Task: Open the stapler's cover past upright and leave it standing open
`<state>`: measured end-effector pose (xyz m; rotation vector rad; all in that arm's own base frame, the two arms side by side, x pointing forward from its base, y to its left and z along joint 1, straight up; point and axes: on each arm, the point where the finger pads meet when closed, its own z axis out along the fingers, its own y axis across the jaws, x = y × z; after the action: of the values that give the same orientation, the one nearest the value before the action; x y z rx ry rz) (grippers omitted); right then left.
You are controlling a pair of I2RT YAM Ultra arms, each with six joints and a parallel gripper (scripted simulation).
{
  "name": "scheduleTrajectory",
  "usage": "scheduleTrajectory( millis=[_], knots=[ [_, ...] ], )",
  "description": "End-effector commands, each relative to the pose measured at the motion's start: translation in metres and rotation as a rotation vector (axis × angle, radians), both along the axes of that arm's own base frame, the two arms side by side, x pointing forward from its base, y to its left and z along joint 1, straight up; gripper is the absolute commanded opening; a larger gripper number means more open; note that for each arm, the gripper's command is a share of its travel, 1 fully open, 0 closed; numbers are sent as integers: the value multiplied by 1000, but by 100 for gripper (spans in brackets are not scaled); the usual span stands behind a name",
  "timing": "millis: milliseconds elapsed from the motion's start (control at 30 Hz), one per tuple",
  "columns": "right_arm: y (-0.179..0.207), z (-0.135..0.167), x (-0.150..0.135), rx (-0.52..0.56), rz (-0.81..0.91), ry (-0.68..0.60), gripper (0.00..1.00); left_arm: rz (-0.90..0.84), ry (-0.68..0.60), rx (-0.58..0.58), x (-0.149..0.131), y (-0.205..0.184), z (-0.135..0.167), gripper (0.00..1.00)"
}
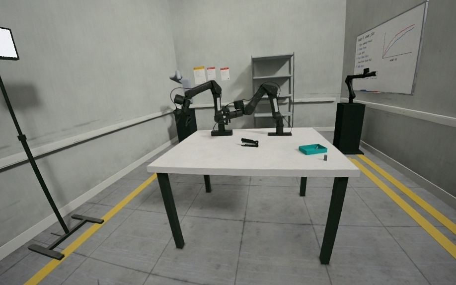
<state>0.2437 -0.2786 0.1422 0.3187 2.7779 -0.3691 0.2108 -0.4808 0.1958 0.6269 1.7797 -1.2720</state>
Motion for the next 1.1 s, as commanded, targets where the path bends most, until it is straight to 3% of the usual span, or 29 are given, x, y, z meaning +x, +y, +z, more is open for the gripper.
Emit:
scheduleTrajectory(
  millis=[0, 567, 667, 833, 1000, 1067],
  knots=[
    [-2, 5, 1, -13, 0, -11, 100, 0, -8, -17, 0, -1, 8, 100],
    [-2, 5, 1, -13, 0, -11, 100, 0, -8, -17, 0, -1, 8, 100],
    [5, 6, 6, -10, 12, -33, 100, 32, -14, 24, 6, 8, 0, 100],
    [50, 0, 9, 30, 69, -46, 100, 128, -40, 111, 20, 43, -1, 100],
    [128, -9, 14, 65, 157, -69, 100, 274, -83, 230, 43, 110, 9, 100],
    [139, -11, 15, 62, 169, -71, 100, 299, -94, 243, 46, 122, 14, 100]
  ],
)
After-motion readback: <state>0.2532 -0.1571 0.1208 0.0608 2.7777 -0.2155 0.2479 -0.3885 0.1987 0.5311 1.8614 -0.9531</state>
